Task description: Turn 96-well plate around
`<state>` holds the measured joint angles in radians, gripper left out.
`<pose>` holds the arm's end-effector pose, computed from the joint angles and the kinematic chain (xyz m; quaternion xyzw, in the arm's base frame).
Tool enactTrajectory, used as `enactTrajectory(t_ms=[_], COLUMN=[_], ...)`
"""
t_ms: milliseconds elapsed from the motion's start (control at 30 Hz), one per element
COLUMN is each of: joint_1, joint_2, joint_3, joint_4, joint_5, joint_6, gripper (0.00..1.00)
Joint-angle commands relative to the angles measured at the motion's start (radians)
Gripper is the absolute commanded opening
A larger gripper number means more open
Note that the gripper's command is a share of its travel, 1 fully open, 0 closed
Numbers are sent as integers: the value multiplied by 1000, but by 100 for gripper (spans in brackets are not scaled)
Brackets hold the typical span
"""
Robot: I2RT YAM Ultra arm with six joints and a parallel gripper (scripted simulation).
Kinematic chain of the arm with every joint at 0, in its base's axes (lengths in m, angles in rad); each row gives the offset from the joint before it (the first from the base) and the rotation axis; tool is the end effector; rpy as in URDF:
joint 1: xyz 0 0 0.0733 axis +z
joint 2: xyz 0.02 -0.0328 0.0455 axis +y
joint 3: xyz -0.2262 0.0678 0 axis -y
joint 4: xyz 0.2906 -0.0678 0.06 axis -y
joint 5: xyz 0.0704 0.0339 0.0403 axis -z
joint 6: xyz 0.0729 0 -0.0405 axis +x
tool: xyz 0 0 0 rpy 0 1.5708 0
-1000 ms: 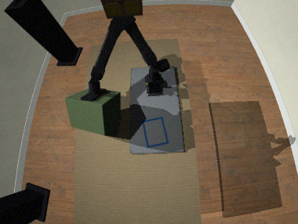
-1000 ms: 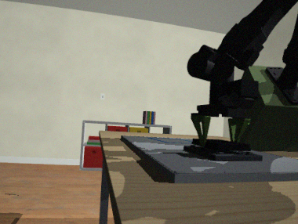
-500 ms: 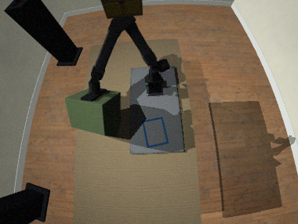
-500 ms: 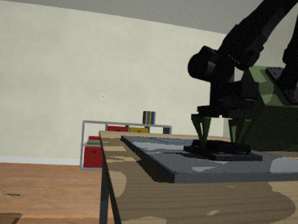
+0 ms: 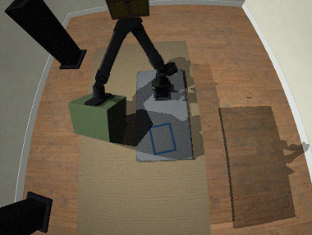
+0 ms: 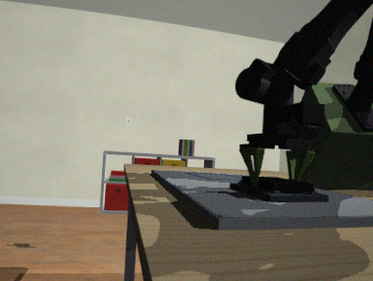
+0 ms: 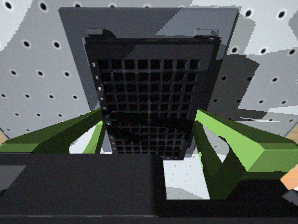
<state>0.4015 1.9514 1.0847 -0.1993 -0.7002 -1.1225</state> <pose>0.3482 0.2001 0.0356 -0.6899 0.5989 0.2280 0.3367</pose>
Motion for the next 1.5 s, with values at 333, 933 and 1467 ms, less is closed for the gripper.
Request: enactTrajectory(t_ms=[333, 933, 1467], joint_1=[-3, -3, -57], joint_2=[-2, -1, -73], joint_3=[0, 0, -2], joint_4=[8, 8, -102], joint_5=[0, 1, -25], joint_6=[7, 8, -55], gripper=[0, 100, 100])
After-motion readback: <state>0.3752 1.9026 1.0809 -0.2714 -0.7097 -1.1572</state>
